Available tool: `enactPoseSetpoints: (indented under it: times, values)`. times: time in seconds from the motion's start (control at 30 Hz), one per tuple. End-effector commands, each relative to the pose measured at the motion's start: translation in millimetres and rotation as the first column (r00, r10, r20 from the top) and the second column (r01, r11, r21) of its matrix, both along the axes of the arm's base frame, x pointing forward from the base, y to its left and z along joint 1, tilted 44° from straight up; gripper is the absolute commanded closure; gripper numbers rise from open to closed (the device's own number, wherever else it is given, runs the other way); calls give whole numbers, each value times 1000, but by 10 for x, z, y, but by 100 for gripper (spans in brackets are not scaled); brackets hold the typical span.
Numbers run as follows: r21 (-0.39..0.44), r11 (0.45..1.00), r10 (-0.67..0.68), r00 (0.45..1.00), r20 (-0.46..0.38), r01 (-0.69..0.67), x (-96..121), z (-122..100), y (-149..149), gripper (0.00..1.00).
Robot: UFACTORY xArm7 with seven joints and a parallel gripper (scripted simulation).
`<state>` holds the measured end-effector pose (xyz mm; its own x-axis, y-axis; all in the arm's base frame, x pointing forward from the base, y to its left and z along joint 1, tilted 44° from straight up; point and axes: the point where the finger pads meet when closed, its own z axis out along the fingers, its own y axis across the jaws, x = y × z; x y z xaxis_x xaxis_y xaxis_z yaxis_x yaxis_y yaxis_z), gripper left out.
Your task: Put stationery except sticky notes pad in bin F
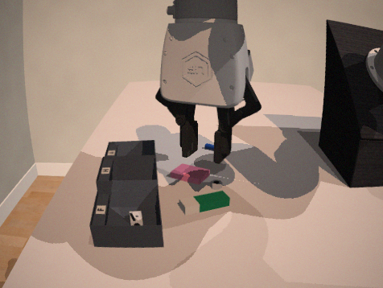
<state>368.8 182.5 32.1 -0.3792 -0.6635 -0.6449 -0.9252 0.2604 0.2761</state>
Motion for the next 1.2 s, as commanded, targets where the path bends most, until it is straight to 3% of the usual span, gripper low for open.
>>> enactPoseSetpoints:
  times: [0.0,0.27,0.53,0.6,0.63,0.77,1.17]
  values:
    - [-10,995,-97,991,-87,96,-2,5,-23,62]
    - [-36,966,-256,937,-236,255,-3,4,-23,62]
    - [-87,915,-396,841,-368,393,-3,4,-23,62]
    - [-87,915,-396,841,-368,393,-3,4,-23,62]
    - [-114,892,-443,796,-413,438,-3,4,-23,62]
    - [-147,865,-489,743,-456,480,-3,5,-22,62]
    - [-146,865,-489,743,-456,480,-3,5,-23,62]
